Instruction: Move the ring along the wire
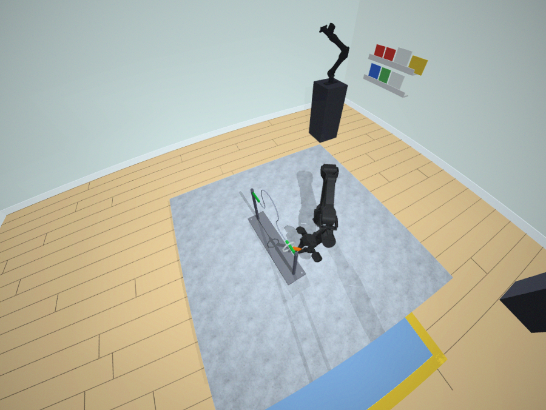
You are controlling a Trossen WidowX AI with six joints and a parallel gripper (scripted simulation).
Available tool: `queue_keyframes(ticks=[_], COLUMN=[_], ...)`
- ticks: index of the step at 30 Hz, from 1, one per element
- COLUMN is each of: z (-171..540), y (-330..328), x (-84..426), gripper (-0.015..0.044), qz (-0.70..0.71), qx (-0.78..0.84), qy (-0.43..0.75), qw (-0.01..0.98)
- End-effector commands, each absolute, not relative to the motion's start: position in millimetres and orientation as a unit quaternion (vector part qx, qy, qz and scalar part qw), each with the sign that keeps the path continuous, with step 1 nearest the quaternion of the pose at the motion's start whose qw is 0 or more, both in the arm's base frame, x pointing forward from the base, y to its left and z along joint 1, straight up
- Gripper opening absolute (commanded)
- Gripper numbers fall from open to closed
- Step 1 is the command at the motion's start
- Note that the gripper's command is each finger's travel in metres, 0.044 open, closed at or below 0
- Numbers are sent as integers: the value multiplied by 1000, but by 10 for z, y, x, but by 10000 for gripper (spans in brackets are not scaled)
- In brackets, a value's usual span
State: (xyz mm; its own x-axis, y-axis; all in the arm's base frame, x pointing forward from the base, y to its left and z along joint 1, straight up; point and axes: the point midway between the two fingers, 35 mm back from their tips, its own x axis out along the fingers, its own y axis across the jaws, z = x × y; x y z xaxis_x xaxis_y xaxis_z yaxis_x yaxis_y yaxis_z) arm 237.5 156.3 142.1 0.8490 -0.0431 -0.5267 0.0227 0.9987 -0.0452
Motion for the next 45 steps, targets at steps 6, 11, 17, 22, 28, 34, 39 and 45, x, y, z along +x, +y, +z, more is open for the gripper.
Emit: queue_keyframes(ticks=[6,11,17,22,28,34,39,45], z=[1412,1419,1419,1426,1497,1601,1669,1669], y=[1555,1562,1562,1565,1587,1590,1580,1580], x=[2375,2375,2375,2360,2216,2043,1948,1948], gripper=[-150,-124,34,160,160,160,160,160], qz=[-20,-17,-17,-17,-19,-20,-20,-20], qx=[-17,-19,-19,-18,-17,-17,-17,-17], qy=[274,274,274,275,278,278,276,276], qw=[961,961,961,961,960,960,961,961])
